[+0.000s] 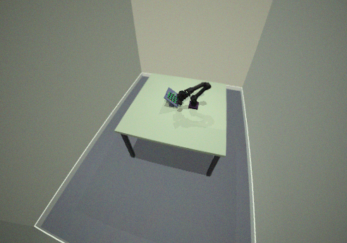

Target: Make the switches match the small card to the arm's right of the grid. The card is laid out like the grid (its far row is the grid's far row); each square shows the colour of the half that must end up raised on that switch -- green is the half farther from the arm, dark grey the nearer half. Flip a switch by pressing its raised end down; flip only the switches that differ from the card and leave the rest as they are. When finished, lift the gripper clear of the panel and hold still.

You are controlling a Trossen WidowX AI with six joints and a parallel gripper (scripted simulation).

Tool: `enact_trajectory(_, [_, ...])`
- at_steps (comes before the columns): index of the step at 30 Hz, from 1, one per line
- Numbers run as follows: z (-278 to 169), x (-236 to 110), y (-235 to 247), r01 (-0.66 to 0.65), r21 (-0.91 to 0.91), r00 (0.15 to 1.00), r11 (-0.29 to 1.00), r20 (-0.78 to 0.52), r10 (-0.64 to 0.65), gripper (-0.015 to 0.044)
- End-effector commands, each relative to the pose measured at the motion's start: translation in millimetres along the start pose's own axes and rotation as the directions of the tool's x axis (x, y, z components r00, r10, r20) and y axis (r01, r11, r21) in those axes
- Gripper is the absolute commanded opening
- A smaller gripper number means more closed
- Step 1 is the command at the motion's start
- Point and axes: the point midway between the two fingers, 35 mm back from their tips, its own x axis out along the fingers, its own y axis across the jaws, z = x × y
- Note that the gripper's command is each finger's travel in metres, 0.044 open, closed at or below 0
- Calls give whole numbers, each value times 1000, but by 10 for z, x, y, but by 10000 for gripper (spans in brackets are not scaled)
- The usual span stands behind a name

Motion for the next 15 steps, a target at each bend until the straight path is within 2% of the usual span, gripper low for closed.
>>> enact_trajectory(1, [-11,53,-1,-2,-2,1000,1000,-2,2,0])
enact_trajectory(15, [-12,159,0,-2,-2,1000,1000,-1,2,0])
